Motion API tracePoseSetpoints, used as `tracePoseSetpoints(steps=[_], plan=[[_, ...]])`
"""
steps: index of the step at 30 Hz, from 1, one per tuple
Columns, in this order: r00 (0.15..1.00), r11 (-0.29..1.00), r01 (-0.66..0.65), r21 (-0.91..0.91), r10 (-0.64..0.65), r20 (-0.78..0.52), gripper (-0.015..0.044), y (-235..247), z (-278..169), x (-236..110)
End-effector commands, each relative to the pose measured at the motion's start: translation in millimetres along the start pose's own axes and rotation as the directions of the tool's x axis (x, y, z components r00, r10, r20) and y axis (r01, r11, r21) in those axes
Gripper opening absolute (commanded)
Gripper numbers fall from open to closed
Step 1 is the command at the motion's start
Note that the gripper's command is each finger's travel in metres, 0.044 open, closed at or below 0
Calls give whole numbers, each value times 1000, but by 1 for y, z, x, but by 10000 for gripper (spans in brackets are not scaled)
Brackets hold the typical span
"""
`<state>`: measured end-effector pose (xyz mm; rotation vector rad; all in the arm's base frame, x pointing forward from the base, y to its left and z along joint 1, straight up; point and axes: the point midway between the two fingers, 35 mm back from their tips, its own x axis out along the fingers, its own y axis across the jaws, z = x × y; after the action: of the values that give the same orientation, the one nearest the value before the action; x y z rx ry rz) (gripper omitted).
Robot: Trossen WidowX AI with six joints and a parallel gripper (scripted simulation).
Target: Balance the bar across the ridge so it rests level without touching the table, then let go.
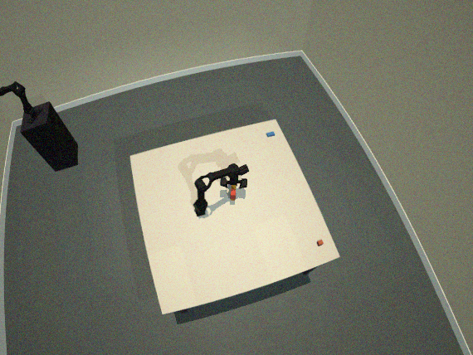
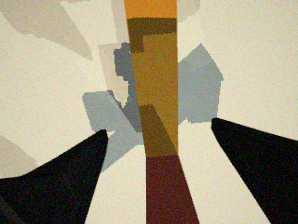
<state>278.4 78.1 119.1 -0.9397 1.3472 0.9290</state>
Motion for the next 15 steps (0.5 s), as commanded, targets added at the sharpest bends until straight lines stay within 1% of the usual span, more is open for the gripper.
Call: tracePoseSetpoints(steps=[1,3,4,15], plan=[[1000,1000,14,1,-14,10,440,-3,2,-49],[1000,1000,14,1,-14,10,440,-1,0,-71],[1000,1000,14,1,-14,10,440,0,0,-77],[1000,1000,14,1,-14,10,440,1,-1,-79]])
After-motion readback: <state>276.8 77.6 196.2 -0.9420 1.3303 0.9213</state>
